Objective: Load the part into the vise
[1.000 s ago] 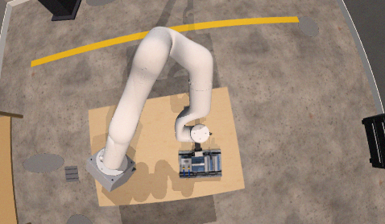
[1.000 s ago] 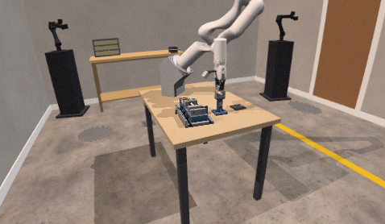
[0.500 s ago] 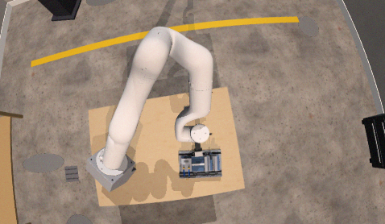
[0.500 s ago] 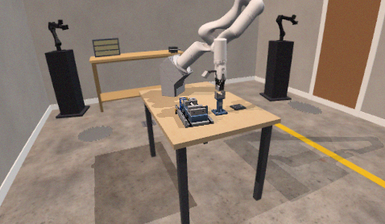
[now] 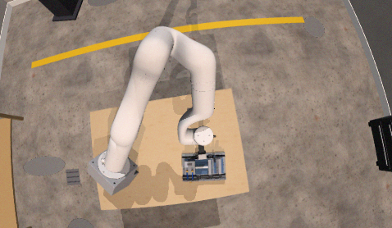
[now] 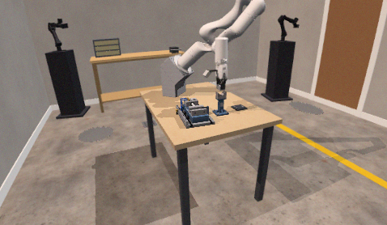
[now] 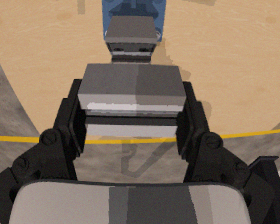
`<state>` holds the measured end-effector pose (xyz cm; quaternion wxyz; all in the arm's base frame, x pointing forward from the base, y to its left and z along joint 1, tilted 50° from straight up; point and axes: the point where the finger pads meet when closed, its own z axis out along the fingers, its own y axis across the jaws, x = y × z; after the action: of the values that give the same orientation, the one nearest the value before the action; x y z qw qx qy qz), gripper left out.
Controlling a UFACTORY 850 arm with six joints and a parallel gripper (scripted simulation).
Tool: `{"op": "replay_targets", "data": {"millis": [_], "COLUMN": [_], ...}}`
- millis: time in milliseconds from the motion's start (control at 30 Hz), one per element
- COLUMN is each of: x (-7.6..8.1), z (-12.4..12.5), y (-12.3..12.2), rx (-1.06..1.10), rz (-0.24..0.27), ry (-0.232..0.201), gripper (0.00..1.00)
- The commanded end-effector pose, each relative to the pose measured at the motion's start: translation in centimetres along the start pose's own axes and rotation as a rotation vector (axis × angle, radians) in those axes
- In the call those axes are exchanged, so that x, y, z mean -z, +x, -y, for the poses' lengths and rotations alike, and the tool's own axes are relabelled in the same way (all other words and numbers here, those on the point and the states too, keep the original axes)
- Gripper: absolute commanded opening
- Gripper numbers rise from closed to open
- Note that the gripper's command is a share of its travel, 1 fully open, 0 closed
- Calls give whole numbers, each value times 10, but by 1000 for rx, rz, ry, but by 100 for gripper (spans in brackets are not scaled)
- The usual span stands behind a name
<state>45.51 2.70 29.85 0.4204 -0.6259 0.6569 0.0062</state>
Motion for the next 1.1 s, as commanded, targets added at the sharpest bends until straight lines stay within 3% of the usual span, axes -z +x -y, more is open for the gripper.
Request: {"op": "replay_targets", "data": {"millis": [0,1067], "x": [5,41], "z": [0,0], "y": [0,0], "rx": [0,0], "rz": [0,0], "ry": [1,1], "gripper": [0,0]}}
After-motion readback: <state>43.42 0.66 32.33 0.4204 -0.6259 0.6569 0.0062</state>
